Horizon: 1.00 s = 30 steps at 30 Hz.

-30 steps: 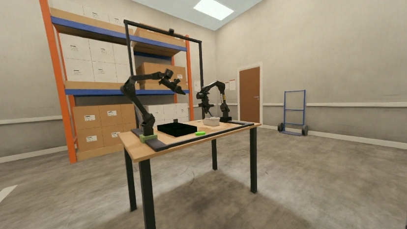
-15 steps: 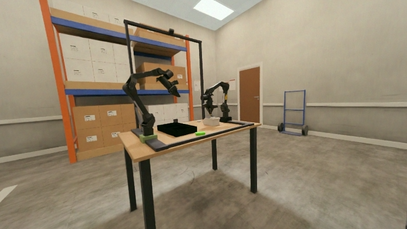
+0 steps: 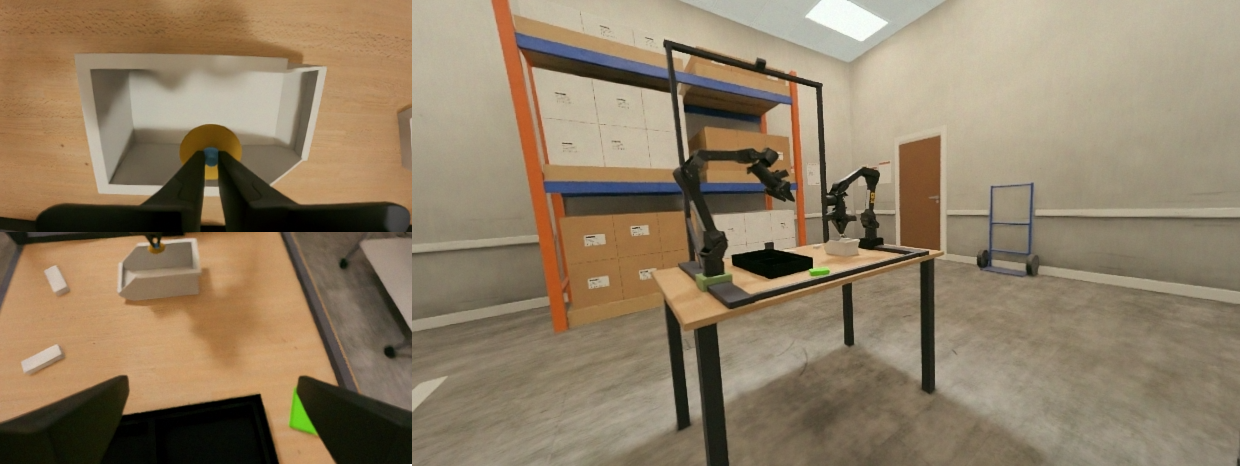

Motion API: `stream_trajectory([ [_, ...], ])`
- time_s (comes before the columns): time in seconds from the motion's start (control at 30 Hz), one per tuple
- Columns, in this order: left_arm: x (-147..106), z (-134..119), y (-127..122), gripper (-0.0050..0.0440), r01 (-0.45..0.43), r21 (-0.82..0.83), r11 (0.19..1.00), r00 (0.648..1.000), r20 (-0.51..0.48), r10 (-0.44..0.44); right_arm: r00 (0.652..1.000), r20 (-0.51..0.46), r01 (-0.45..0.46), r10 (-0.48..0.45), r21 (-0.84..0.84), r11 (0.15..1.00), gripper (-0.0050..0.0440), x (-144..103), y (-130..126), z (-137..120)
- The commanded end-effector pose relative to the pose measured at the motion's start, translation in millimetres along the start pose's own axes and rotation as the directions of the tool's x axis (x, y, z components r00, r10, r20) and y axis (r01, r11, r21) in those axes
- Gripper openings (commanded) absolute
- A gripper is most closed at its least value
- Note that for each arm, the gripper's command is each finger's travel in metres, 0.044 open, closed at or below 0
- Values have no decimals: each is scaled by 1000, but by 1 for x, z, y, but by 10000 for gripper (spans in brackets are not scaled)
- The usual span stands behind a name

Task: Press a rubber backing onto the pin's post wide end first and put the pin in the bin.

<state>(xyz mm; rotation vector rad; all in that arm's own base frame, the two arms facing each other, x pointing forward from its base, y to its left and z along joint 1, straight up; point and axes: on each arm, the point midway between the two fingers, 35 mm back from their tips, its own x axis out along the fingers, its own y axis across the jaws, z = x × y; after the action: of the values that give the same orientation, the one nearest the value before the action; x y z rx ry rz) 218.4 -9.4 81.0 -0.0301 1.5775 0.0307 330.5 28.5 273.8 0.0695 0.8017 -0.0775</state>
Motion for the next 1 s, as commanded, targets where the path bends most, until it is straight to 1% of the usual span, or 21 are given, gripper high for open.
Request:
stream_trajectory([
  [0.0, -3, 1, 0, -50, -1, 0, 1000, 1000, 21, 1, 996, 31, -84, 88, -98, 992, 440, 38, 12, 16],
  [0.1, -3, 2, 0, -50, -1, 0, 1000, 1000, 22, 1, 990, 73, -113, 124, -140, 984, 440, 51, 17, 27],
  [0.2, -3, 2, 0, -50, -1, 0, 1000, 1000, 21, 1, 979, 132, -129, 152, -170, 977, 440, 58, 20, 41],
  [0.23, -3, 2, 0, -50, -1, 0, 1000, 1000, 21, 1, 975, 156, -132, 160, -177, 975, 440, 59, 22, 46],
  [0.3, -3, 2, 0, -50, -1, 0, 1000, 1000, 21, 1, 975, 156, -132, 160, -177, 975, 440, 59, 22, 46],
  [0.33, -3, 2, 0, -50, -1, 0, 1000, 1000, 21, 1, 967, 192, -132, 167, -182, 974, 440, 58, 23, 54],
  [0.4, -3, 2, 0, -50, -1, 0, 1000, 1000, 21, 1, 959, 223, -133, 173, -186, 974, 440, 59, 24, 61],
  [0.57, -3, 1, 0, -50, 0, 0, 1000, 1000, 26, 0, 959, 222, -134, 175, -188, 973, 440, 58, 25, 60],
  [0.73, 7, 0, 0, -50, -2, 0, 1000, 1000, 8, 2, 958, 229, -133, 174, -184, 974, 440, 56, 25, 61],
  [0.97, 17, 0, 0, -50, -2, 0, 1000, 1000, 8, 2, 958, 228, -132, 173, -184, 974, 440, 56, 24, 61],
])
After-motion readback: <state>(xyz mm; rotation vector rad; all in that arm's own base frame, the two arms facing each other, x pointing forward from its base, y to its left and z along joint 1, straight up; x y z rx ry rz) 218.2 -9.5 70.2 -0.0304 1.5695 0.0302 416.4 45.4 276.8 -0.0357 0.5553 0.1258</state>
